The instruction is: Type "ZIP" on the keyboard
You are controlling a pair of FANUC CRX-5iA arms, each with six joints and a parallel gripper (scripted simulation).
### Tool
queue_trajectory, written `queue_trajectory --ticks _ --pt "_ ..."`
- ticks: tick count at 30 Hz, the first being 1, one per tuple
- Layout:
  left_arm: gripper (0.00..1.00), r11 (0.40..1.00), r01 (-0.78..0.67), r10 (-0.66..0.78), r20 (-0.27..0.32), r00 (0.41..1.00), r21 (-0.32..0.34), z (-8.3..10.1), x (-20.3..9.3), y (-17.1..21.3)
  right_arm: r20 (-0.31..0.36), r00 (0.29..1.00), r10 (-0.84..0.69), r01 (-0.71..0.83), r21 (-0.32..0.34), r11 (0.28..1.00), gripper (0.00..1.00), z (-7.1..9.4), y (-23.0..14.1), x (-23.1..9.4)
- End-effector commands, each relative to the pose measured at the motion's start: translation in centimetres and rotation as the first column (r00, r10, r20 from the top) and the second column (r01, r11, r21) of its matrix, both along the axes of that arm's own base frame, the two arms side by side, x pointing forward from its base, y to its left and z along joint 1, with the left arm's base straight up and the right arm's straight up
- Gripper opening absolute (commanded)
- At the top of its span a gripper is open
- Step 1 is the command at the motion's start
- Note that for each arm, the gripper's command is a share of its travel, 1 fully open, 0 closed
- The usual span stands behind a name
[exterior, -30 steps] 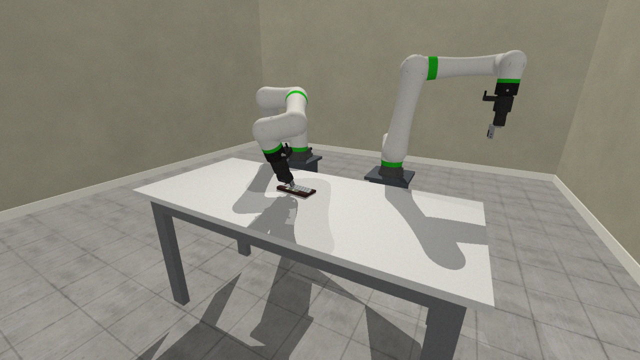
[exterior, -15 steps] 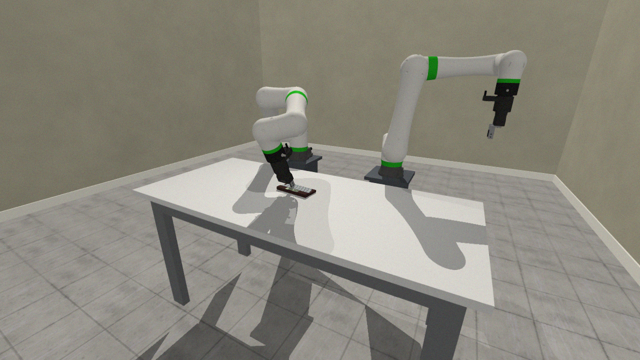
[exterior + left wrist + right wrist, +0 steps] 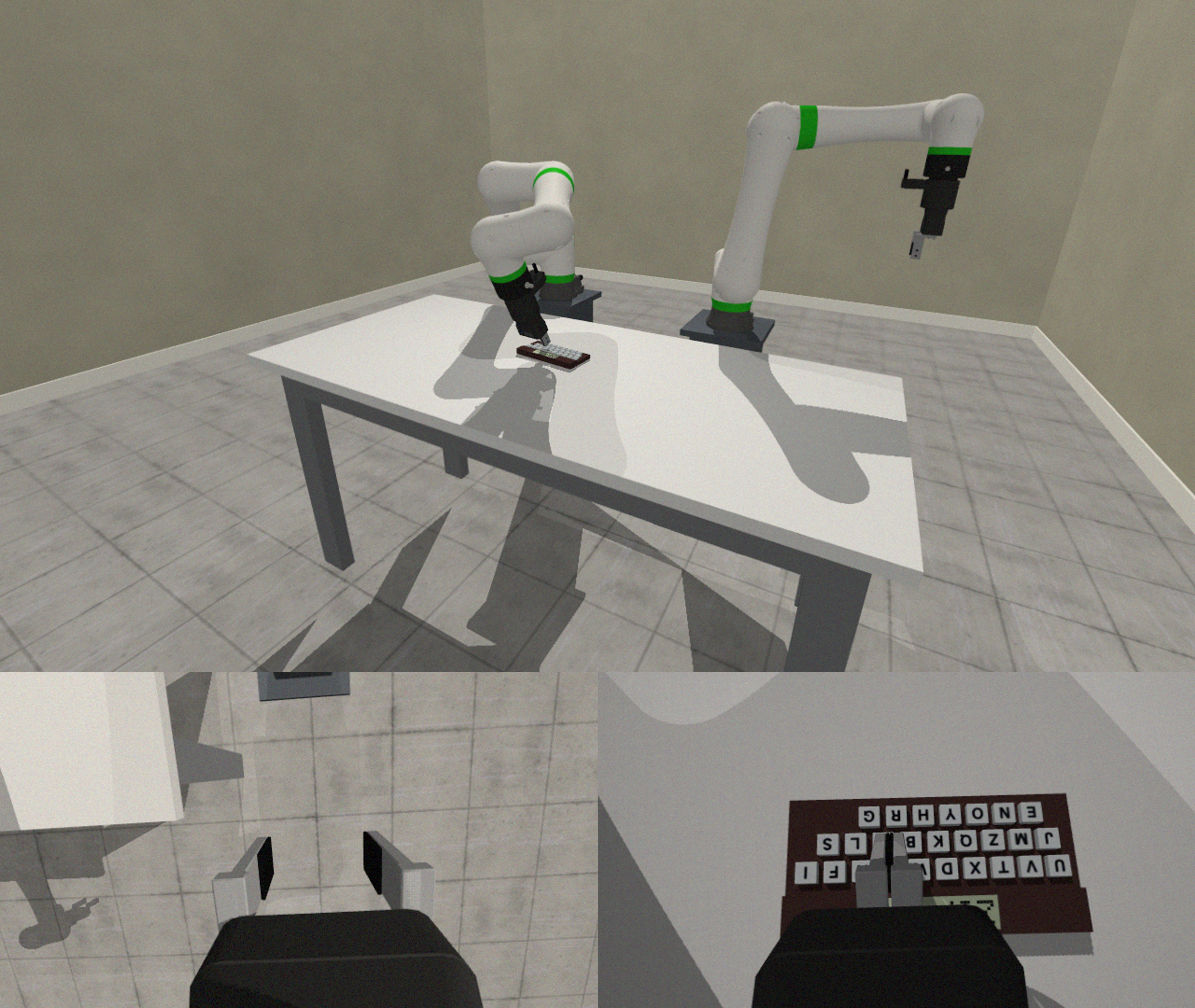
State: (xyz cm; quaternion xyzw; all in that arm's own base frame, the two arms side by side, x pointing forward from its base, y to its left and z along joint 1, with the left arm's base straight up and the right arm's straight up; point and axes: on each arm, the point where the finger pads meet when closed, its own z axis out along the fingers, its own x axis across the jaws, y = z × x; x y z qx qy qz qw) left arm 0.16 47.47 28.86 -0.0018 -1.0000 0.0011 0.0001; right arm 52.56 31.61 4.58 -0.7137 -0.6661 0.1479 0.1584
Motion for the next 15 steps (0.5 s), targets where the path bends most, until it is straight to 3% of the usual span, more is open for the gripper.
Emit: queue_trajectory --ticks 1,15 --pt "1.0 1.0 0.0 0.0 0.0 1.0 0.002 0.1 0.0 0.0 0.003 1.0 0.0 0.0 0.001 1.0 0.0 0.2 0.0 0.1" --pt "1.0 1.0 0.0 0.0 0.0 1.0 0.002 0.1 0.0 0.0 0.003 1.0 0.0 0.0 0.001 1.0 0.0 1.9 0.0 0.1"
